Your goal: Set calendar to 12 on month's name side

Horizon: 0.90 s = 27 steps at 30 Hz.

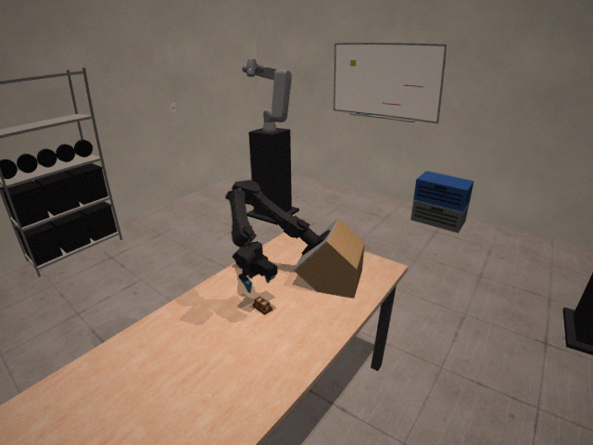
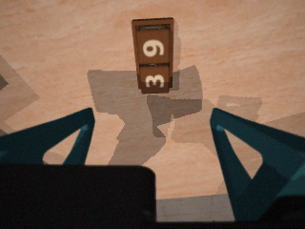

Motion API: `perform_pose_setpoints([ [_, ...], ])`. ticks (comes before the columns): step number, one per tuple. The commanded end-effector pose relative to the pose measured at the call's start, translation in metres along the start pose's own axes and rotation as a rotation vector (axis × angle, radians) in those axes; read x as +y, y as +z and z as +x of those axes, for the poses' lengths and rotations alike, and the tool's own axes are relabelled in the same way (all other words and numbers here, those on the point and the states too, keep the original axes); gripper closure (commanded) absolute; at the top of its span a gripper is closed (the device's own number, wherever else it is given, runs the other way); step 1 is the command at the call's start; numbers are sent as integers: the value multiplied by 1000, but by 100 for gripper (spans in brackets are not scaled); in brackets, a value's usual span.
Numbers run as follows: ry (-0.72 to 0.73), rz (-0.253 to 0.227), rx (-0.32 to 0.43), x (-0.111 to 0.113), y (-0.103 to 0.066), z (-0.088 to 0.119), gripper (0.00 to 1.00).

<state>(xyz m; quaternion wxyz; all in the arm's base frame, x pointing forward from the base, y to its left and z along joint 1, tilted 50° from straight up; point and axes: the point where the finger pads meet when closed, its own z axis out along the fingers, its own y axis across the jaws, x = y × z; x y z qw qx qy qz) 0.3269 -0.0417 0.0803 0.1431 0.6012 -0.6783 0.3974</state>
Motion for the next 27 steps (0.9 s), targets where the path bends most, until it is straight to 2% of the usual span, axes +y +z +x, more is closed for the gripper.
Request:
perform_pose_setpoints([
  [1,-47,35,-24,-7,-7,-4,0],
  [2,-47,34,-24,-7,-7,-4,0],
  [3,-47,34,-24,-7,-7,-4,53],
  [27,-52,29,-22,-5,-7,-4,53],
])
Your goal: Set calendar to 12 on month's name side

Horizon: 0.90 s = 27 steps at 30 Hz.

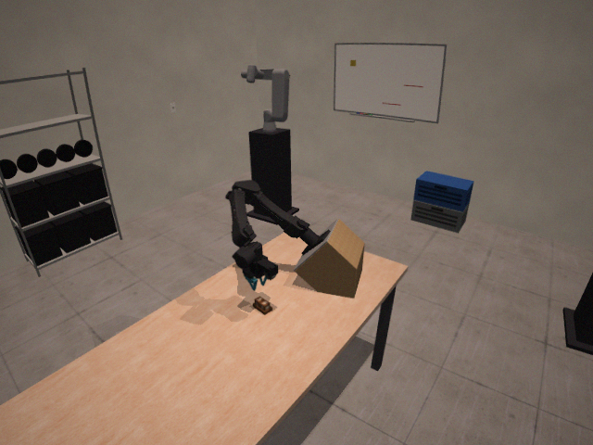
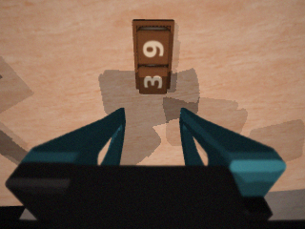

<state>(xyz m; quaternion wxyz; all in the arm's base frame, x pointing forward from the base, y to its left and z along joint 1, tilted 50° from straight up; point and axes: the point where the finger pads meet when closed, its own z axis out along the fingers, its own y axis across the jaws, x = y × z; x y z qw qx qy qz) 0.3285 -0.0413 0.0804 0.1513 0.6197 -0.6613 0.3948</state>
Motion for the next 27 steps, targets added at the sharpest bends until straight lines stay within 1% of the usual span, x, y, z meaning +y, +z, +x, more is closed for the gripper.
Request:
perform_pose_setpoints([
  [1,1,24,-19,-4,-7,-3,53],
  [13,1,24,-19,-4,-6,-3,53],
  [15,1,22,-18,-3,-5,-3,53],
  [18,-8,7,-13,3,0,-3,53],
  [23,-19,9,-15,3,1,-7,53],
  [27,-21,-11,-7,6,10,-6,53],
])
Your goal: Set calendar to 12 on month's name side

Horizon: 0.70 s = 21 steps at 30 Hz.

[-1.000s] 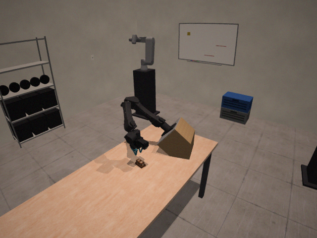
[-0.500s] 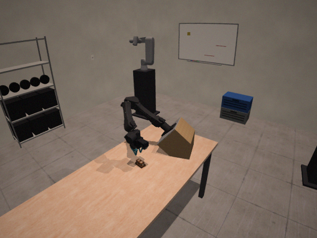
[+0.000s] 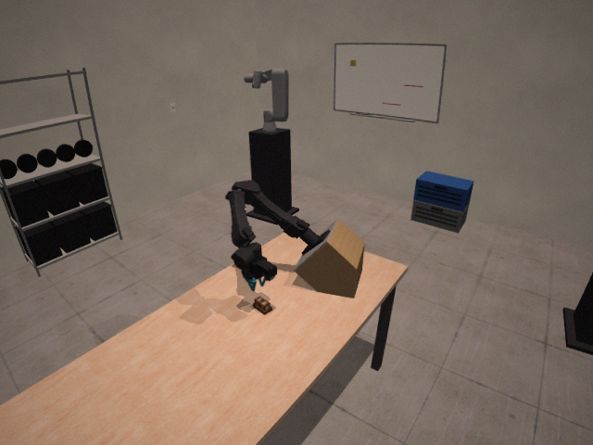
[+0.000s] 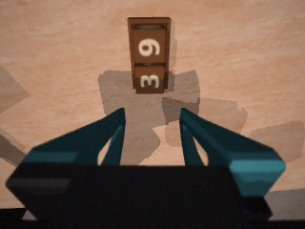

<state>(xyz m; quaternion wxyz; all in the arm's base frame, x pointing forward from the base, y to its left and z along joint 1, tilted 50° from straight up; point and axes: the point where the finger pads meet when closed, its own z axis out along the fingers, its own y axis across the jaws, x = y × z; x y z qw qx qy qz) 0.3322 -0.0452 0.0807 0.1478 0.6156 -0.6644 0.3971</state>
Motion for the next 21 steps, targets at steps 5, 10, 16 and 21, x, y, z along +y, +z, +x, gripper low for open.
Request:
perform_pose_setpoints([
  [5,-27,-13,-8,9,12,-6,53],
  [10,-32,-13,-8,10,19,-8,53],
  [16,-31,-18,-7,10,27,-7,53],
  [21,-30,-11,-9,9,33,-7,53],
])
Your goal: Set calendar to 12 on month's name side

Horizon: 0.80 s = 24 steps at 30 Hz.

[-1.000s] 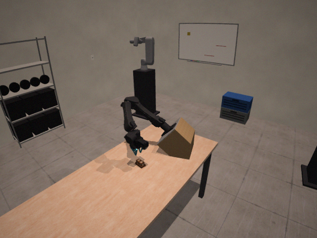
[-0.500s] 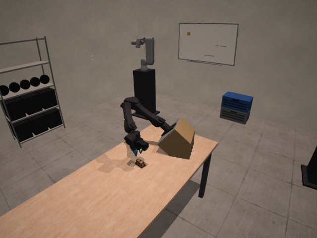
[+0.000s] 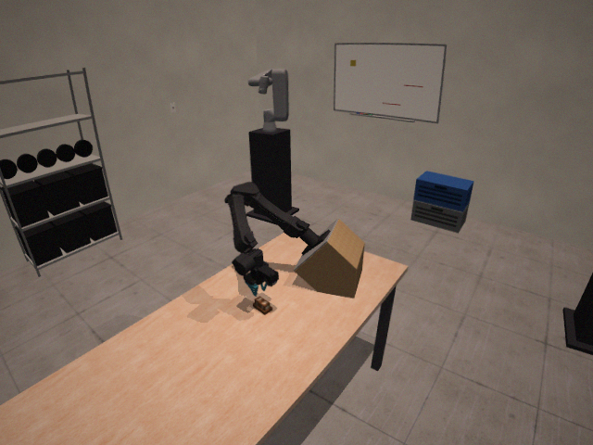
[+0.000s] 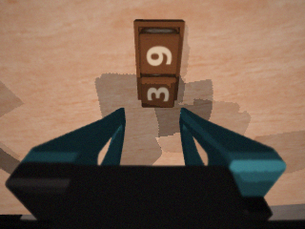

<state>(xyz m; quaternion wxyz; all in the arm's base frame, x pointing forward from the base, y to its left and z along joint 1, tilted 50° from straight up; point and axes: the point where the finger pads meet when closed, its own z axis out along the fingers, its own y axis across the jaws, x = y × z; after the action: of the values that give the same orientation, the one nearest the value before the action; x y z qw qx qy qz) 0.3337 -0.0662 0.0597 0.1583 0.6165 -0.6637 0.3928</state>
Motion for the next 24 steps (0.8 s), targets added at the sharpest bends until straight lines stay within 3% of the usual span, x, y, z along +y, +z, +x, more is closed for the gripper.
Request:
perform_pose_setpoints([
  [1,-21,-1,-15,3,8,-7,53],
  [4,-19,21,-22,-1,6,-9,53],
  [8,-26,6,-18,3,13,-10,53],
  [9,-3,34,-24,-4,6,-5,53],
  [13,-25,8,-19,2,17,-9,53],
  [24,-27,16,-22,1,19,-11,53],
])
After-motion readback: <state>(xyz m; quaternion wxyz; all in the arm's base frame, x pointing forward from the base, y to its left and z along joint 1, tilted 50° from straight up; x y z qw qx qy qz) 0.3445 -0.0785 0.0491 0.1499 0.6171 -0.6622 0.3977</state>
